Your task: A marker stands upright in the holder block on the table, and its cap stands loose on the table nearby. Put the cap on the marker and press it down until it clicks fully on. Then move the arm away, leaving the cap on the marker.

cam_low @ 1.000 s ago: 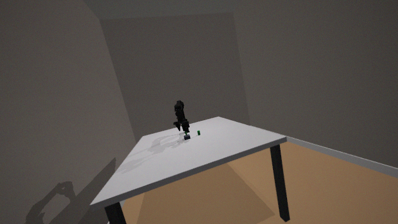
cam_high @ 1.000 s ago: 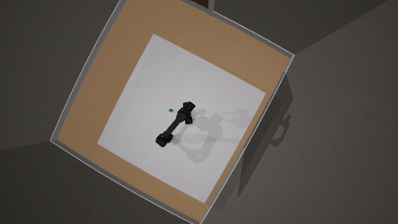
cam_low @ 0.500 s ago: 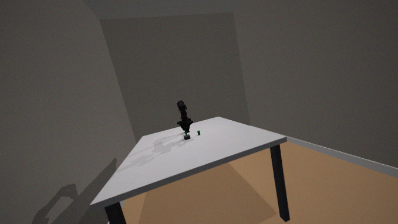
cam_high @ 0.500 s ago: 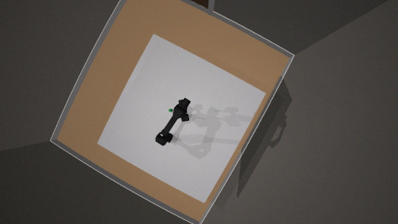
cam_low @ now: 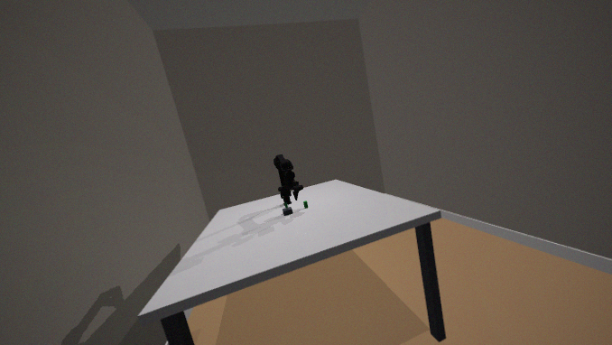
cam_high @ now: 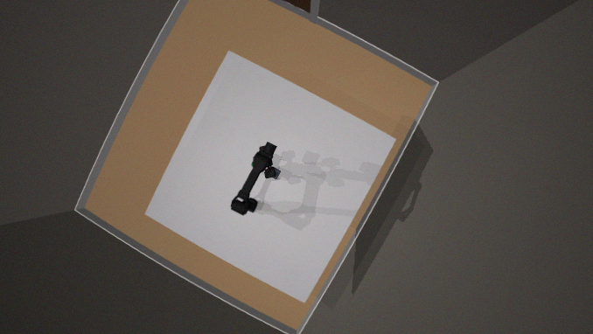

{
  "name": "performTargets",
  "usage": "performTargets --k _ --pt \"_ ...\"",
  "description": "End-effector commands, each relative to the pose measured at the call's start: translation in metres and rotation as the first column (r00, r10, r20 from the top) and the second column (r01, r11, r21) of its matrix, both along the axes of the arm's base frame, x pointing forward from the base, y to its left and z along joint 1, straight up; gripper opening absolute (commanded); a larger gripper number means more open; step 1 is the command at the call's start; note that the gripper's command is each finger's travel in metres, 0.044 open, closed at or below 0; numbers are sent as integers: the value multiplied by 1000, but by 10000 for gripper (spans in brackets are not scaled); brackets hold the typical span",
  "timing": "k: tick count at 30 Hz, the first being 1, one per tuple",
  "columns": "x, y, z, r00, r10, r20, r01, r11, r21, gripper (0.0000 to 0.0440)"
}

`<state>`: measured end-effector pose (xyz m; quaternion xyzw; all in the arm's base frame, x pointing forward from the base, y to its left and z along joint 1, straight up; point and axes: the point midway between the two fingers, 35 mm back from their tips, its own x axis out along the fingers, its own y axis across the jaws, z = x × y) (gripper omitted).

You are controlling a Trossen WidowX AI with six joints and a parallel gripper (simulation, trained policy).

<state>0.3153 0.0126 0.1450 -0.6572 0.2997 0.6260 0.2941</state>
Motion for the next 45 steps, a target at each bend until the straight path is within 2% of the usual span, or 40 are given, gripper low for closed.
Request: performTargets --k 1,20,45 --pt "-2 10 -3 1000 9 -21 -9 1000 13 329" --pt "-21 52 -20 989 95 -118 -89 995 51 325" --pt "-53 83 -51 937 271 -219 -264 963 60 304"
